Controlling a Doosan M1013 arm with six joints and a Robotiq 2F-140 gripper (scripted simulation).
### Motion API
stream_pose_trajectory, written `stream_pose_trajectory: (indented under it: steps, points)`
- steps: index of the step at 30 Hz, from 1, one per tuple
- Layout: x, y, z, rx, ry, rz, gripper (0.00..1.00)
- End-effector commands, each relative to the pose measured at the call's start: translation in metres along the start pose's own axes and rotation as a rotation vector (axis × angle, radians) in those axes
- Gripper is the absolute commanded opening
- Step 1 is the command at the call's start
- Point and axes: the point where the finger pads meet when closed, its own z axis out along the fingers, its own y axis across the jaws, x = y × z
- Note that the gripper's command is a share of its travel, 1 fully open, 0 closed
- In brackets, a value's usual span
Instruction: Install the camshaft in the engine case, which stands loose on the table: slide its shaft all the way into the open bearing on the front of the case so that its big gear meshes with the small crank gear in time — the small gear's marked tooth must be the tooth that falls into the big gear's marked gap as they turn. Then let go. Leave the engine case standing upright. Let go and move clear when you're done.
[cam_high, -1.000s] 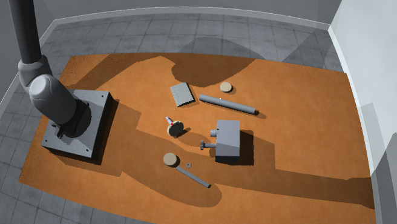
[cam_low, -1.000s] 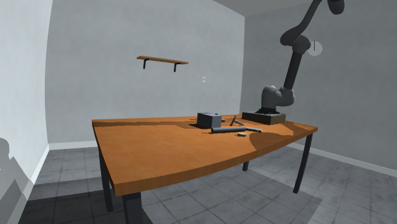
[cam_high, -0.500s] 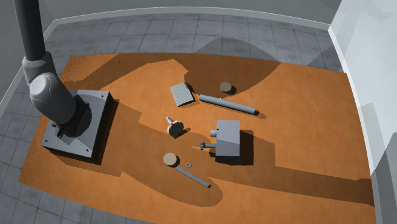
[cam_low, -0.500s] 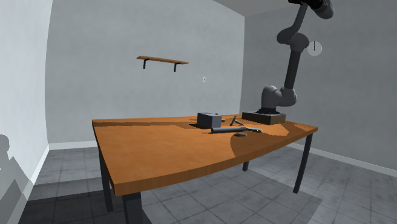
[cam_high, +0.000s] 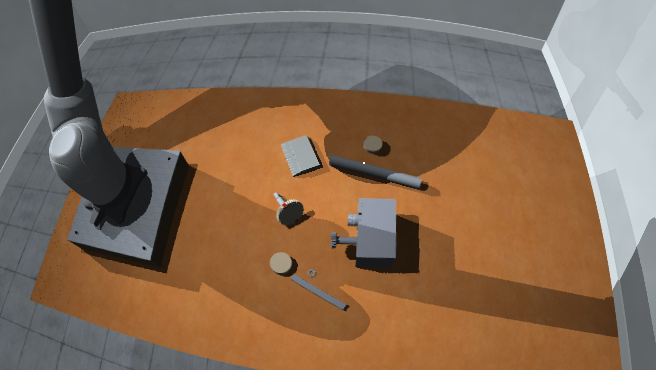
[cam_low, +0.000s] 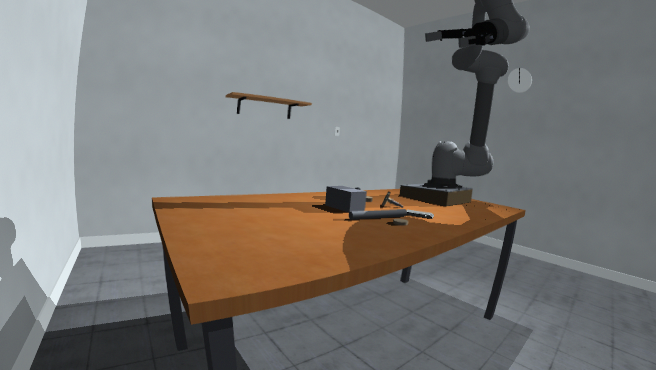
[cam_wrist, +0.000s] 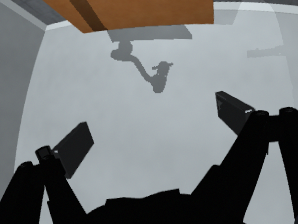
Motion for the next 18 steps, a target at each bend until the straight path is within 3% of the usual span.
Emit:
stream_pose_trajectory:
  steps: [1, 4, 5, 7, 8, 11, 12, 14, 15, 16, 17, 18]
  points:
    - [0.057, -0.026, 0.035, 0.029, 0.094, -0.085, 1.00]
    - [0.069, -0.032, 0.044, 0.029, 0.094, -0.085, 1.00]
    - [0.108, -0.051, 0.062, 0.045, 0.184, -0.173, 1.00]
    - [0.136, -0.063, 0.067, 0.049, 0.327, -0.304, 1.00]
    - [0.150, -0.070, 0.073, 0.051, 0.361, -0.335, 1.00]
    - [0.188, -0.089, 0.089, 0.051, 0.361, -0.335, 1.00]
    - [0.205, -0.097, 0.091, 0.043, 0.447, -0.408, 1.00]
    - [0.233, -0.110, 0.101, 0.043, 0.447, -0.408, 1.00]
    - [0.250, -0.118, 0.101, 0.028, 0.530, -0.475, 1.00]
    - [0.265, -0.126, 0.105, 0.028, 0.530, -0.475, 1.00]
    - [0.281, -0.133, 0.105, 0.007, 0.609, -0.536, 1.00]
    - [0.296, -0.140, 0.108, 0.007, 0.609, -0.536, 1.00]
